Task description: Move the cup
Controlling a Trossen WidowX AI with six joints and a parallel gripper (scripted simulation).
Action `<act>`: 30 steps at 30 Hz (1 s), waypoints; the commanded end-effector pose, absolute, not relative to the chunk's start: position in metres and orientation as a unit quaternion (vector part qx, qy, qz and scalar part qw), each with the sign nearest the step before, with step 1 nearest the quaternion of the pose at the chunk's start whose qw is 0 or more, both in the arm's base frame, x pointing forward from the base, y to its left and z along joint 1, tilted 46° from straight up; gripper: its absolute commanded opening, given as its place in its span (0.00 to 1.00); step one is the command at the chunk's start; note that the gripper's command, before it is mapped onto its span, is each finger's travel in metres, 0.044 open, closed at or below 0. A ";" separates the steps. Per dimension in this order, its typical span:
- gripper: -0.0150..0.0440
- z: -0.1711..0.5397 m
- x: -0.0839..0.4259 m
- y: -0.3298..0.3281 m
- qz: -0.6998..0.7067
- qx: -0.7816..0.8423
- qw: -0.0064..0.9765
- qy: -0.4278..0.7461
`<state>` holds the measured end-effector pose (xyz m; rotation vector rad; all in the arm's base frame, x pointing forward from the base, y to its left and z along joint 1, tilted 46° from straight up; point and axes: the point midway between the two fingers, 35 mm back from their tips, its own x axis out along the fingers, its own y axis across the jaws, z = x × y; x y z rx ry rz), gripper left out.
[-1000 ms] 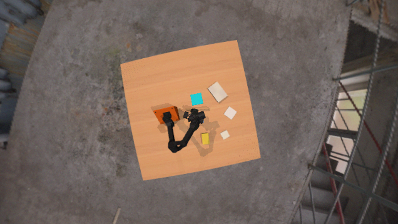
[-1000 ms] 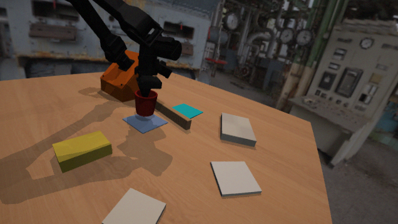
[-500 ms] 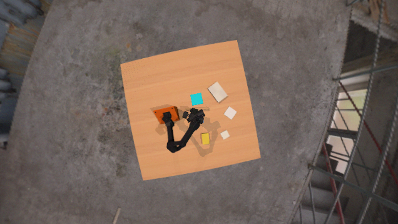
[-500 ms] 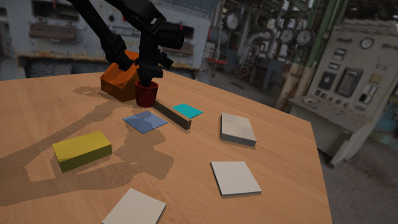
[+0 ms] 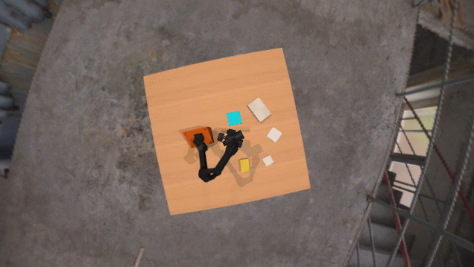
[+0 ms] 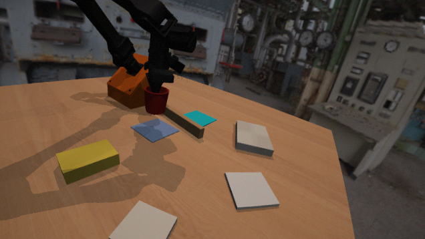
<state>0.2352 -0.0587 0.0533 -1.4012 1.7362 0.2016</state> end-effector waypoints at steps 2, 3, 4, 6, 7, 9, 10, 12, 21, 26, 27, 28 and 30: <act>0.25 0.053 0.235 -0.058 0.081 -0.563 0.435 0.698; 0.25 0.052 0.235 -0.058 0.081 -0.563 0.436 0.698; 0.25 0.052 0.236 -0.057 0.081 -0.563 0.436 0.698; 0.25 0.050 0.236 -0.055 0.081 -0.563 0.436 0.697; 0.25 0.049 0.237 -0.054 0.081 -0.563 0.436 0.697; 0.25 0.046 0.238 -0.051 0.081 -0.563 0.437 0.697; 0.25 0.045 0.238 -0.050 0.081 -0.563 0.437 0.697; 0.25 0.042 0.239 -0.047 0.081 -0.562 0.438 0.697; 0.25 0.030 0.243 -0.034 0.081 -0.562 0.439 0.696; 0.25 0.024 0.245 -0.027 0.081 -0.562 0.439 0.696; 0.25 0.023 0.246 -0.026 0.081 -0.562 0.440 0.696; 0.25 0.021 0.246 -0.025 0.081 -0.562 0.440 0.696; 0.25 0.019 0.247 -0.022 0.081 -0.562 0.440 0.696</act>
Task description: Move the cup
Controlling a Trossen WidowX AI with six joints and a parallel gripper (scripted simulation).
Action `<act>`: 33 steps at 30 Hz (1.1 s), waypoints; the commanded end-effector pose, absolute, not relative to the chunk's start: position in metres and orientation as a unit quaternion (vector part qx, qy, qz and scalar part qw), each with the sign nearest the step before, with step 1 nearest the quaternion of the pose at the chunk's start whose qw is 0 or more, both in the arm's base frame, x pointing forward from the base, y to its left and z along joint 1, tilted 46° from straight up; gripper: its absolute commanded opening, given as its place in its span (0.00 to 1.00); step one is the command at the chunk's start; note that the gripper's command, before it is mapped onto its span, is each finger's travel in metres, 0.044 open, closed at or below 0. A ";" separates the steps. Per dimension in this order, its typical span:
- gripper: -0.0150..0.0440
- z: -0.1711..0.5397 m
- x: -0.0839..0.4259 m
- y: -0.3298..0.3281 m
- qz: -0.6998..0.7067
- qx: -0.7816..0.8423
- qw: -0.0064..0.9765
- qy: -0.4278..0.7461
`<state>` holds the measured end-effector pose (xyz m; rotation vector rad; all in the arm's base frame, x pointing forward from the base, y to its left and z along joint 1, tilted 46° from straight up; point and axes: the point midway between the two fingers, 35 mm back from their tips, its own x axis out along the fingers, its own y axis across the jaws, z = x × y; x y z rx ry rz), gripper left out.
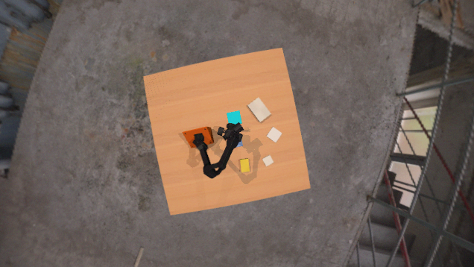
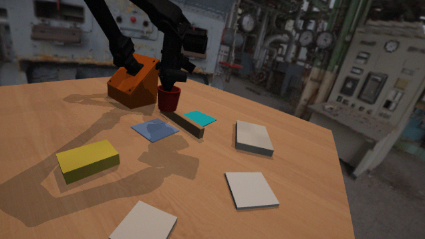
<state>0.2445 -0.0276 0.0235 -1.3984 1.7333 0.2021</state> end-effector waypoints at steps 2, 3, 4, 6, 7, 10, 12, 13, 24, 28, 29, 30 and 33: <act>0.25 0.016 0.248 -0.019 0.081 -0.562 0.440 0.696; 0.25 0.015 0.248 -0.018 0.081 -0.562 0.440 0.696; 0.25 0.013 0.248 -0.016 0.081 -0.562 0.440 0.696; 0.25 0.011 0.249 -0.014 0.081 -0.561 0.440 0.696; 0.25 0.010 0.250 -0.012 0.081 -0.561 0.440 0.696; 0.25 0.006 0.251 -0.008 0.082 -0.561 0.440 0.696; 0.25 0.003 0.252 -0.005 0.082 -0.561 0.440 0.696; 0.25 0.002 0.252 -0.004 0.082 -0.561 0.440 0.696; 0.25 -0.012 0.257 0.011 0.082 -0.561 0.441 0.696; 0.25 -0.017 0.259 0.017 0.082 -0.561 0.441 0.696; 0.25 -0.018 0.259 0.018 0.082 -0.561 0.441 0.696; 0.25 -0.020 0.259 0.019 0.082 -0.561 0.441 0.696; 0.25 -0.024 0.261 0.023 0.082 -0.561 0.441 0.696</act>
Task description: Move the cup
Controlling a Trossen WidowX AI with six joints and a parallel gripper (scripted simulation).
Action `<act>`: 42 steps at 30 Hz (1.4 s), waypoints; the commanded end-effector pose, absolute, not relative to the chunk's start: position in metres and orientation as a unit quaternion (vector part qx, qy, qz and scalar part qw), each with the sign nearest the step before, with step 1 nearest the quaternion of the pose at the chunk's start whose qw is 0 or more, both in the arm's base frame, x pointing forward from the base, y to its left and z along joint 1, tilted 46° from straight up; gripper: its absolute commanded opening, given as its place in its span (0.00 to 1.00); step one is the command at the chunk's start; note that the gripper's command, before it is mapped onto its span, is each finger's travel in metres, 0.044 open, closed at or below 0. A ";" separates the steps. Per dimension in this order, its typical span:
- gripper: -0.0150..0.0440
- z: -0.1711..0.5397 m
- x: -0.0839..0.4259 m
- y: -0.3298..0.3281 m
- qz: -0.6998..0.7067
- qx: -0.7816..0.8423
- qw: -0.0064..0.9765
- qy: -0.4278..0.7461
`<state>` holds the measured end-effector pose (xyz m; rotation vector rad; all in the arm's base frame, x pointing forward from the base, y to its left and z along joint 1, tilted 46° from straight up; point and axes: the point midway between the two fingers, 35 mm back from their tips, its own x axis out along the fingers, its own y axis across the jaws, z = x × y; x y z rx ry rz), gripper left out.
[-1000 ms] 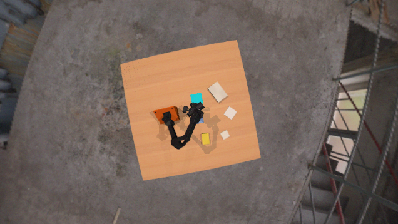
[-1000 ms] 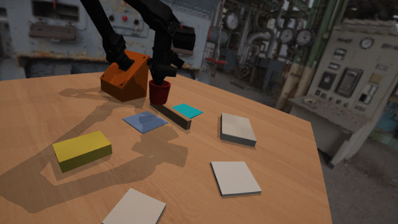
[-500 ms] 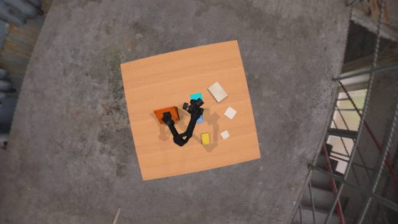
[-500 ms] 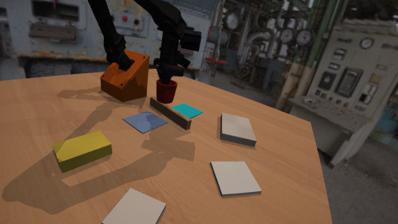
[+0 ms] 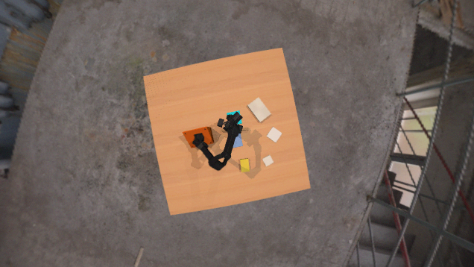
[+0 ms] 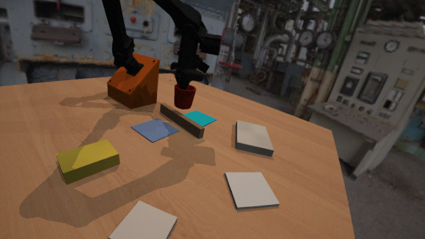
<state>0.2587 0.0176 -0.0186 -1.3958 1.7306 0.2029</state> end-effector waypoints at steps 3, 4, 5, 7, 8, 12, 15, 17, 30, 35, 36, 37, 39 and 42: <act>0.25 -0.027 0.262 0.028 0.082 -0.561 0.441 0.696; 0.25 -0.029 0.262 0.029 0.082 -0.561 0.441 0.696; 0.25 -0.030 0.263 0.030 0.082 -0.561 0.441 0.696; 0.25 -0.032 0.264 0.033 0.082 -0.561 0.442 0.696; 0.25 -0.034 0.264 0.034 0.082 -0.561 0.442 0.696; 0.25 -0.039 0.266 0.040 0.082 -0.561 0.442 0.695; 0.25 -0.043 0.267 0.044 0.082 -0.561 0.442 0.695; 0.25 -0.045 0.268 0.047 0.082 -0.561 0.442 0.695; 0.25 -0.062 0.273 0.066 0.082 -0.560 0.443 0.695; 0.25 -0.069 0.275 0.073 0.082 -0.560 0.443 0.695; 0.25 -0.071 0.275 0.075 0.082 -0.560 0.443 0.695; 0.25 -0.072 0.275 0.076 0.082 -0.560 0.443 0.695; 0.25 -0.075 0.276 0.079 0.082 -0.560 0.443 0.695; 0.25 -0.076 0.276 0.078 0.082 -0.560 0.443 0.695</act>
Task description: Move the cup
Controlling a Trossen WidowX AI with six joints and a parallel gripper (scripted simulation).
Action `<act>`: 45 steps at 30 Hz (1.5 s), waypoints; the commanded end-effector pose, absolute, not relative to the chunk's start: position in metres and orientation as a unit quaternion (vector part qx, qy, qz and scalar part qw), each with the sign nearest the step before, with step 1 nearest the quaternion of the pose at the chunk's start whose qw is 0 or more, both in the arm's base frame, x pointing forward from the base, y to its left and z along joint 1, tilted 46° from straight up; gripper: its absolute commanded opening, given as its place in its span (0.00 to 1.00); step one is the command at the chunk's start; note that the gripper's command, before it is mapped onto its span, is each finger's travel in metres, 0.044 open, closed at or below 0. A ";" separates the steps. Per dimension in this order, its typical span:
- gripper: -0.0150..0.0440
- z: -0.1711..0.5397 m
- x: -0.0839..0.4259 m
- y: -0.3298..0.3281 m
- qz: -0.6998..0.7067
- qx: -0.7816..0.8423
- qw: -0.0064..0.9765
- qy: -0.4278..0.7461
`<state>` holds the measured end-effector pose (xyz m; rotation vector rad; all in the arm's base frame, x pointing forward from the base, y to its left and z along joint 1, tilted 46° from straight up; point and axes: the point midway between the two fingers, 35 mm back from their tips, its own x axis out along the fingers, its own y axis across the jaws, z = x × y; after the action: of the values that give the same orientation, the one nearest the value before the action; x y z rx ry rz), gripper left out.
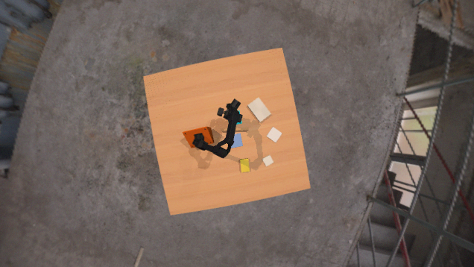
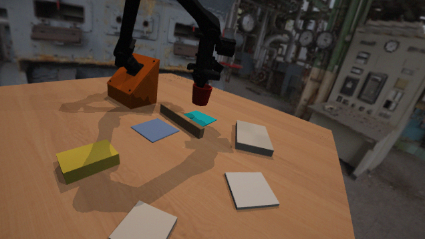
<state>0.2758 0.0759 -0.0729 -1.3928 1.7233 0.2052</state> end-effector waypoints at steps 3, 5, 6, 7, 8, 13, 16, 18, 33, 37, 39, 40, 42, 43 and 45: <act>0.25 -0.079 0.276 0.075 0.082 -0.560 0.443 0.695; 0.25 -0.081 0.276 0.072 0.082 -0.560 0.443 0.695; 0.25 -0.083 0.276 0.071 0.082 -0.560 0.443 0.695; 0.25 -0.084 0.277 0.070 0.082 -0.560 0.443 0.695; 0.25 -0.085 0.277 0.068 0.082 -0.560 0.443 0.695; 0.25 -0.092 0.277 0.062 0.082 -0.560 0.443 0.695; 0.25 -0.096 0.277 0.059 0.082 -0.560 0.443 0.695; 0.25 -0.098 0.277 0.056 0.082 -0.561 0.443 0.695; 0.25 -0.117 0.277 0.038 0.081 -0.561 0.442 0.695; 0.25 -0.119 0.277 0.036 0.081 -0.561 0.442 0.695; 0.25 -0.116 0.277 0.038 0.080 -0.558 0.445 0.696; 0.25 -0.116 0.277 0.038 0.080 -0.558 0.445 0.696; 0.25 -0.116 0.277 0.038 0.080 -0.558 0.445 0.696; 0.25 -0.116 0.277 0.038 0.080 -0.558 0.445 0.696; 0.25 -0.116 0.277 0.038 0.080 -0.558 0.445 0.696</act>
<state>0.2771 0.0374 -0.1166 -1.3823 1.7272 0.1989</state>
